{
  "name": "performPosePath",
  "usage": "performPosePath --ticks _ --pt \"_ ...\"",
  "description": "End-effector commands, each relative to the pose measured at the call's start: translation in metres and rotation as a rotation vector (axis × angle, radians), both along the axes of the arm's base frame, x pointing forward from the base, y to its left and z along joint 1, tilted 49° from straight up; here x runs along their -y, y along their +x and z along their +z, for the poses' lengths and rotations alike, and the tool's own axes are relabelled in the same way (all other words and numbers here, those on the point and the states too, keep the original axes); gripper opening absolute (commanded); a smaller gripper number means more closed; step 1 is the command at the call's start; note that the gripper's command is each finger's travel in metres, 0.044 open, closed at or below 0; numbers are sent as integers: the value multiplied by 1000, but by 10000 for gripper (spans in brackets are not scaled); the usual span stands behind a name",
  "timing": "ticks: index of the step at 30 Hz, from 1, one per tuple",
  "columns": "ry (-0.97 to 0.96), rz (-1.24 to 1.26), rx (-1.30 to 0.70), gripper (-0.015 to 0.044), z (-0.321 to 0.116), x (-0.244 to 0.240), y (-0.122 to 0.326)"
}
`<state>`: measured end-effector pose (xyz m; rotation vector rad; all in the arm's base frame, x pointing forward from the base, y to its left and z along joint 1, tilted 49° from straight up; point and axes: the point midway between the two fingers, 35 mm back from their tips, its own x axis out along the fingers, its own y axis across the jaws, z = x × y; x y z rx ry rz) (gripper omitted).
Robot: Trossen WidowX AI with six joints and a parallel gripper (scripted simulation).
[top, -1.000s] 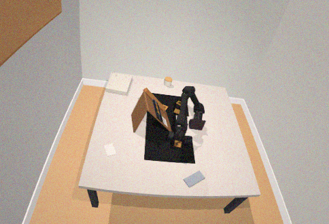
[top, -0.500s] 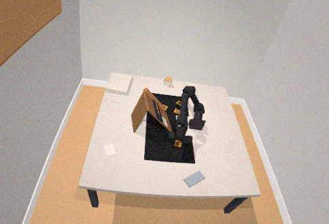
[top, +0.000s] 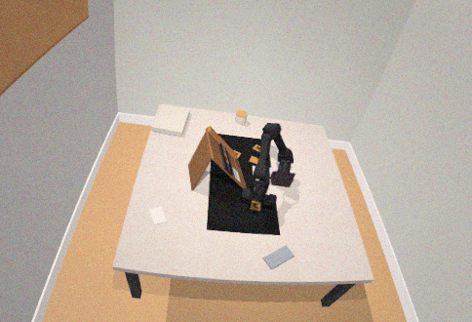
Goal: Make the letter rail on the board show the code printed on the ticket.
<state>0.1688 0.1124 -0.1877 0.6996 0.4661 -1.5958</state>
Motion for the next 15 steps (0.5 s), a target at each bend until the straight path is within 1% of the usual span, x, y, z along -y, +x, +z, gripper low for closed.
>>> performPosePath --ticks 1,15 --pt "5 -6 2 0 2 -3 0" --pt "5 -6 2 0 7 -7 0"
